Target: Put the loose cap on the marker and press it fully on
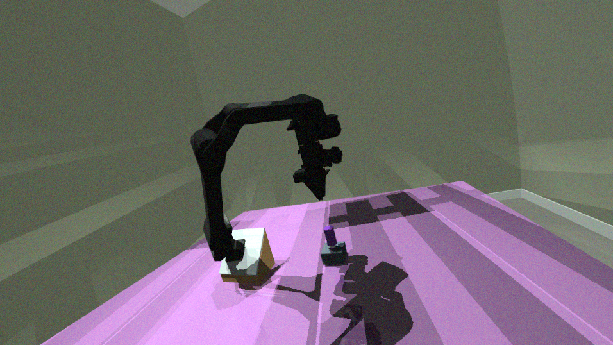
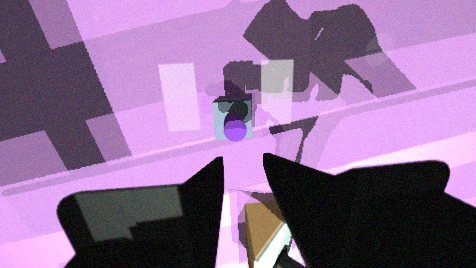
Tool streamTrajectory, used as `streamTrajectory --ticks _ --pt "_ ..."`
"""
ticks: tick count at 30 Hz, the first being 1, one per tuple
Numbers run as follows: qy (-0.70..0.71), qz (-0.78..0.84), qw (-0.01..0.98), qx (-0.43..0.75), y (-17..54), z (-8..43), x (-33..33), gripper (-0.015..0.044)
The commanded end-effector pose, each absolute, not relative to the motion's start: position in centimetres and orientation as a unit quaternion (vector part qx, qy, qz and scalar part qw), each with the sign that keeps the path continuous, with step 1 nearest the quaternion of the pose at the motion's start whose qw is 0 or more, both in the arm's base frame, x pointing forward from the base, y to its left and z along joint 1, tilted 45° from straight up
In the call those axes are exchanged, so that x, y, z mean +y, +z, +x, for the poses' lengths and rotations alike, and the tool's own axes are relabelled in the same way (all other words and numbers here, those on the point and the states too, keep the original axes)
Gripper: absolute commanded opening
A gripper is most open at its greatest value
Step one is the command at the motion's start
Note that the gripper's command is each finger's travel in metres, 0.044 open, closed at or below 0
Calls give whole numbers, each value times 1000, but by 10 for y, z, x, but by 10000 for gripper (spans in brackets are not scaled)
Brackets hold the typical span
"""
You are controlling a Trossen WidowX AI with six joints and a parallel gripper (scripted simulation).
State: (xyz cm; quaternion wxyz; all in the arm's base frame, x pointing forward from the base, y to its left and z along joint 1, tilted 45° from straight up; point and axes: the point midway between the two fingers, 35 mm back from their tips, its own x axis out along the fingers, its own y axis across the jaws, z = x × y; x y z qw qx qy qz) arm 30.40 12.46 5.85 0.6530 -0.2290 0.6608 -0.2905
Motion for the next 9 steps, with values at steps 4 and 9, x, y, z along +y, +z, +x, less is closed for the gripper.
streamTrajectory --ticks 4,9 --pt "-292 -229 650 663 57 303 125 315" --pt "-292 -229 650 663 57 303 125 440"
